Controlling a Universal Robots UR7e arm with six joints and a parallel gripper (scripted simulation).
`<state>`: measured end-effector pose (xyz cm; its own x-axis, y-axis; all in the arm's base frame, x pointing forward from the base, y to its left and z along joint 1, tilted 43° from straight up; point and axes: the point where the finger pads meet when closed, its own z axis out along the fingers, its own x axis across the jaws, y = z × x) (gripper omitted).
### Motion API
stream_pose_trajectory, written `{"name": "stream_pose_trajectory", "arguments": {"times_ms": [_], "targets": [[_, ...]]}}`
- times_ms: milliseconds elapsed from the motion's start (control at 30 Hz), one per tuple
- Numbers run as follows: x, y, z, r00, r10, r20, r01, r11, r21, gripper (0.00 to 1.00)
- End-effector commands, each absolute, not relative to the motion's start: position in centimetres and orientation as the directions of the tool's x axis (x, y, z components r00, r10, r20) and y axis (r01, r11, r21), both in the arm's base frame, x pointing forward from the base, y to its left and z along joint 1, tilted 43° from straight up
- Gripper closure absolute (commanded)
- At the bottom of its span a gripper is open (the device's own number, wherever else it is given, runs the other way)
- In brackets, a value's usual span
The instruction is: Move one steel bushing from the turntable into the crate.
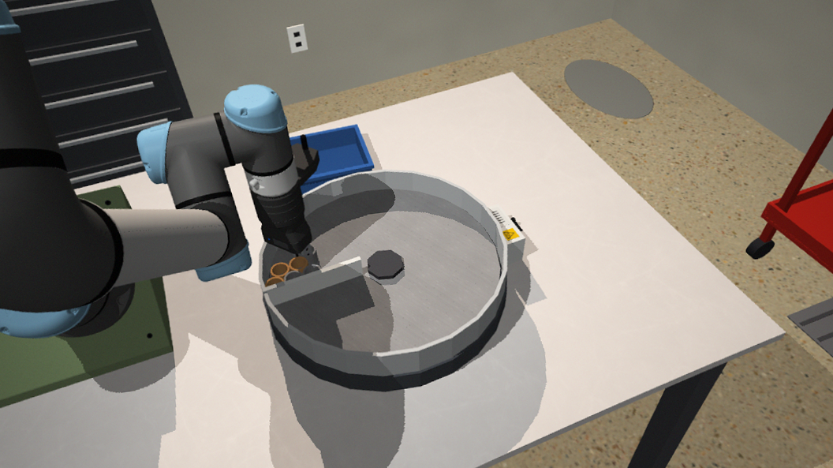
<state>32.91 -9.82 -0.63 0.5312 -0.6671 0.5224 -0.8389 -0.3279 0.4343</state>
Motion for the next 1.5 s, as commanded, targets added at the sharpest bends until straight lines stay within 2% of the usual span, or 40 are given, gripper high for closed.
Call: {"name": "stream_pose_trajectory", "arguments": {"times_ms": [0,1467], "targets": [[32.94,-9.81,-0.61,0.531,-0.667,0.523,-0.839,-0.328,0.434,1.0],[32.87,-9.11,-0.21,0.531,-0.667,0.523,-0.839,-0.328,0.434,1.0]]}}
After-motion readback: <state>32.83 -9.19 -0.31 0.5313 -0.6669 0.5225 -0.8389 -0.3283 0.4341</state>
